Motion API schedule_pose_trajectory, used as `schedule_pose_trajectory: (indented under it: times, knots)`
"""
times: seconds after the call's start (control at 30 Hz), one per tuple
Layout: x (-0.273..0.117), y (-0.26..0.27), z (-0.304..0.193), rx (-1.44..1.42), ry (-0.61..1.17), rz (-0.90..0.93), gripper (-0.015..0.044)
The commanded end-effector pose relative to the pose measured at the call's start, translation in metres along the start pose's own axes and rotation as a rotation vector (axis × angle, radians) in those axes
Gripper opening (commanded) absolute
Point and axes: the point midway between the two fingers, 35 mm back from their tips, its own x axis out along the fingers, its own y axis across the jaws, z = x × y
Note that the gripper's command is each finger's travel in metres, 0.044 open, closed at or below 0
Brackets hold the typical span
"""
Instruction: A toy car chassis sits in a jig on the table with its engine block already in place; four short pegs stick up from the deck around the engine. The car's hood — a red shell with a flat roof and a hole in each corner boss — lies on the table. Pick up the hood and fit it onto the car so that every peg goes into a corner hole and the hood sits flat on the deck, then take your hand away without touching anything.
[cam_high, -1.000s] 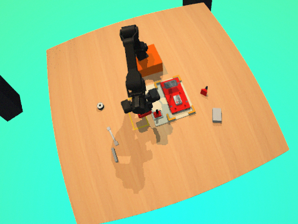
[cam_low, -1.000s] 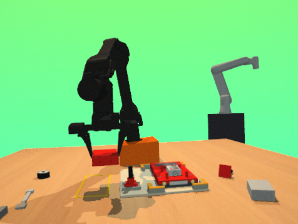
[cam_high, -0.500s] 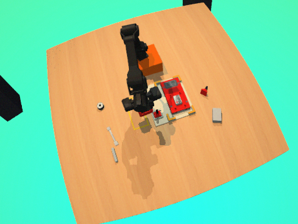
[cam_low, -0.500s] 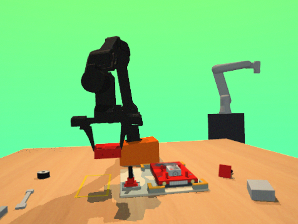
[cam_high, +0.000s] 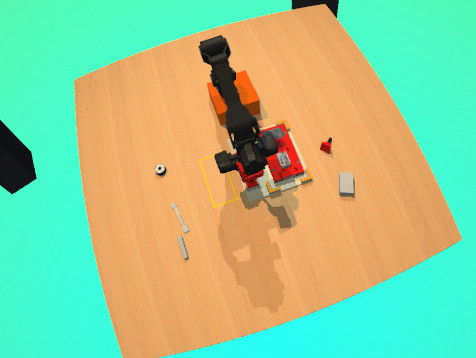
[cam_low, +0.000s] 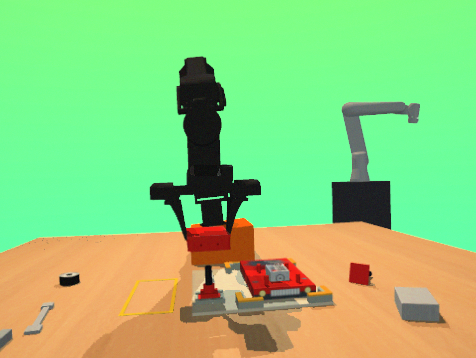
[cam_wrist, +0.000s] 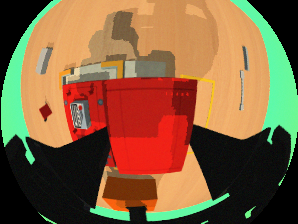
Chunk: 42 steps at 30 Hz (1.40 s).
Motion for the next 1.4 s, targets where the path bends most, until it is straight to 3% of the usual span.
schedule_pose_trajectory:
  times: [0.0,0.93,1.17,1.37]
  knots:
    - [0.001,0.015,0.001,0.01,0.001,0.006,0.0]
    - [-0.004,0.128,-0.01,0.063,-0.007,0.017,0.0]
    - [0.0,0.126,-0.009,0.065,-0.008,0.017,0.0]
    - [0.029,0.127,-0.008,0.065,-0.008,0.016,0.0]
